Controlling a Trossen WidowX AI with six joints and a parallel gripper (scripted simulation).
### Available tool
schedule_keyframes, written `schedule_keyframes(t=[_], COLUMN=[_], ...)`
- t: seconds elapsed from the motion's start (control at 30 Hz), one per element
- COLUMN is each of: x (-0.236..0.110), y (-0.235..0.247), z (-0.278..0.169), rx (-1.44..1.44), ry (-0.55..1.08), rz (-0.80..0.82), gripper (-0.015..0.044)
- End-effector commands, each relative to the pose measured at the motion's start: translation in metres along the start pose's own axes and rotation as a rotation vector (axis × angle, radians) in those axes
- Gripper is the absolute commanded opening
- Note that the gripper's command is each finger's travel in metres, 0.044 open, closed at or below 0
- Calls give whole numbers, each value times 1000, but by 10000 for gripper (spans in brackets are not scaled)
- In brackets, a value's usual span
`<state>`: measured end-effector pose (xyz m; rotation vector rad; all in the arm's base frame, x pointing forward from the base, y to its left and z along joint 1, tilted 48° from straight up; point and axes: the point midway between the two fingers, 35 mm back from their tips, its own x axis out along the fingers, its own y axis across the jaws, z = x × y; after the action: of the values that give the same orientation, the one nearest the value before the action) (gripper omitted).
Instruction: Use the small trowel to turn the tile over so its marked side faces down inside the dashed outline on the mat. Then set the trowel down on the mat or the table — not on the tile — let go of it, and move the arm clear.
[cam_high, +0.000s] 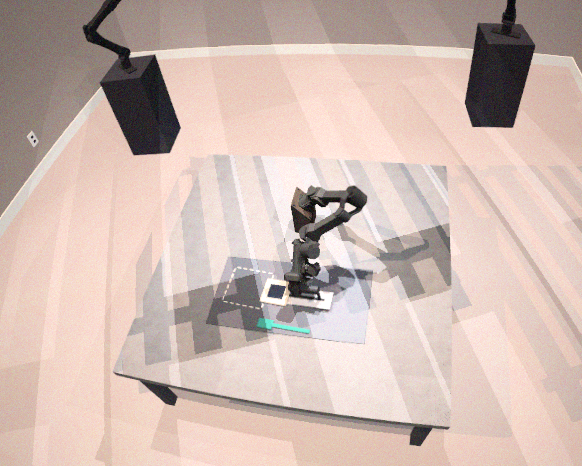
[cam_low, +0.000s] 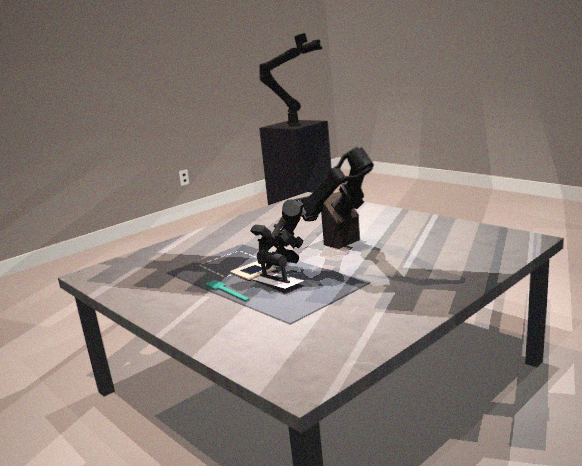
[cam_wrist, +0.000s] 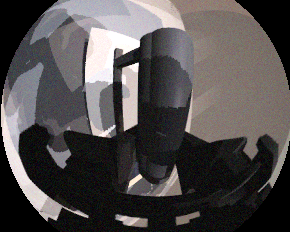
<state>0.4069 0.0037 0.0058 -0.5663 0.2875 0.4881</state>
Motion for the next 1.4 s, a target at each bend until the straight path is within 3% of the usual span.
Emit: schedule_keyframes(t=[0.0, 1.37], x=[-2, -40], y=[0, -45], z=[-7, -31], rx=[7, -77], ry=[20, 89], rz=[-7, -7], gripper=[0, 0])
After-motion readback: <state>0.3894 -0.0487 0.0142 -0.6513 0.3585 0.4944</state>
